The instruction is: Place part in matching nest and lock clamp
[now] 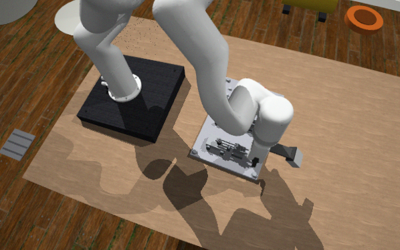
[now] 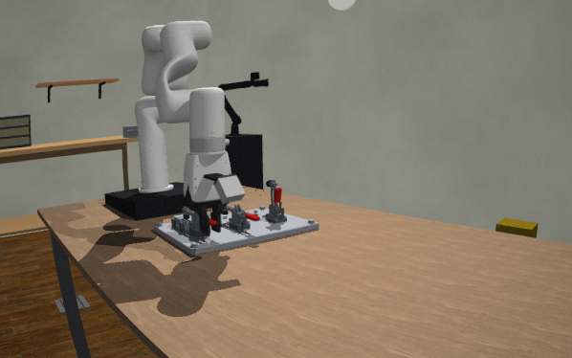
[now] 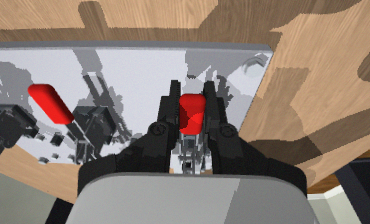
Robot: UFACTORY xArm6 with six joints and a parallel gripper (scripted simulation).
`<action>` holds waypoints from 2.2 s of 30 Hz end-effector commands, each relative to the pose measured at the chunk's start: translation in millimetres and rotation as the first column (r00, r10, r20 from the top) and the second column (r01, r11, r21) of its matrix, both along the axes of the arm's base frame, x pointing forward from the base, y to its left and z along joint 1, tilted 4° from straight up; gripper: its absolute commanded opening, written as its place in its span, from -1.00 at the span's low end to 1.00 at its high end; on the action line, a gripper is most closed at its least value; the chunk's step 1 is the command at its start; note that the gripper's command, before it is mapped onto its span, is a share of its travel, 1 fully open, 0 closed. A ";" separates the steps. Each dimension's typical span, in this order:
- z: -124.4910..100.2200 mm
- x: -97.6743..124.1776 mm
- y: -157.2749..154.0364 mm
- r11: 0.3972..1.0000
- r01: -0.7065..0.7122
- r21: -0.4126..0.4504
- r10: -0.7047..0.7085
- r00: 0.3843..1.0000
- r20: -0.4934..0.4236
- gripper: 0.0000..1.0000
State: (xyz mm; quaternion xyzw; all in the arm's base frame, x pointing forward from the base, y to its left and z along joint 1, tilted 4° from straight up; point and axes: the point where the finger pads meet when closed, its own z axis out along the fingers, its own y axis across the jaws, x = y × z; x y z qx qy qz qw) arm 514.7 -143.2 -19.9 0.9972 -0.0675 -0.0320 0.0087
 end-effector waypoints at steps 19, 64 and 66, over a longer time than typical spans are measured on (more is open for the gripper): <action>1.8 1.3 -0.3 1.000 0.000 -0.001 0.000 1.000 0.003 -0.05; 61.0 4.9 0.5 1.000 0.000 -0.001 0.000 1.000 0.003 -0.05; 61.5 4.9 0.5 1.000 0.000 -0.001 0.000 1.000 0.003 -0.05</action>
